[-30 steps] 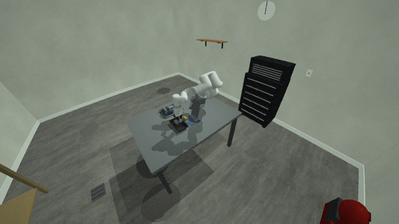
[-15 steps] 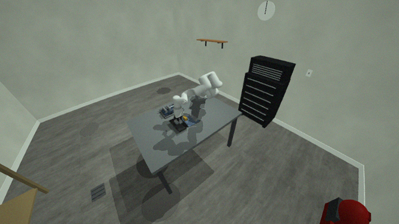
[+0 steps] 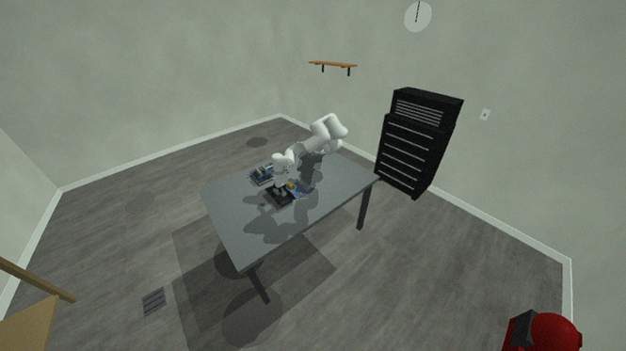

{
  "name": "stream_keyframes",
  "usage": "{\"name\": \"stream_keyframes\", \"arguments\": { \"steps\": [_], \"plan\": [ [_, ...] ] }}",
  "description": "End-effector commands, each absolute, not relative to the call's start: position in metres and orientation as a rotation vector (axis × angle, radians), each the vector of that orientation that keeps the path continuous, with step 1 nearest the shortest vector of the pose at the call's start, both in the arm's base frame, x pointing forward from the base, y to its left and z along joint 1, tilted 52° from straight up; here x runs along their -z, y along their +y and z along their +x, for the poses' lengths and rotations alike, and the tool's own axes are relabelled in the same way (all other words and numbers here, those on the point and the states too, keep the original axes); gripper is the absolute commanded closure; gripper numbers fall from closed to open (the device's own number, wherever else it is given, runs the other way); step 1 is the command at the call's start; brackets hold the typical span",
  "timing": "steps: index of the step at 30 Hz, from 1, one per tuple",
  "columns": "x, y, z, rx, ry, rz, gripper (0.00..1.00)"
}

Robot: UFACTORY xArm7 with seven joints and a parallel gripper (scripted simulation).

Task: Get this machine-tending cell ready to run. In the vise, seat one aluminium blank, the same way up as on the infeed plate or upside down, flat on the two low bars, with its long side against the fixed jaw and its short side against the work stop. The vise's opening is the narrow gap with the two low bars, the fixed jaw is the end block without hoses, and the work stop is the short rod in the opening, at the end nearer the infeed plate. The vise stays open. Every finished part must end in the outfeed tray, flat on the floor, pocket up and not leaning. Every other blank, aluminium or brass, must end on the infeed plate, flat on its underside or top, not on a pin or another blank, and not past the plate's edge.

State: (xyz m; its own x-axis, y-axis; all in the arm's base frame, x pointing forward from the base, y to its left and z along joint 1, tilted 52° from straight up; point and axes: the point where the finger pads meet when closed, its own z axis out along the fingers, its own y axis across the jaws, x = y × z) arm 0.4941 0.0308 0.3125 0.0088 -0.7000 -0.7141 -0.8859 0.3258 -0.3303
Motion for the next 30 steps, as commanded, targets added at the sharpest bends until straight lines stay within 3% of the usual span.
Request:
{"name": "stream_keyframes", "arguments": {
  "steps": [1,30],
  "plan": [
    [-0.308,0.035,0.499,-0.270,1.740,-1.423,1.00],
    [-0.285,0.059,0.517,-0.270,1.740,-1.423,1.00]
  ]
}}
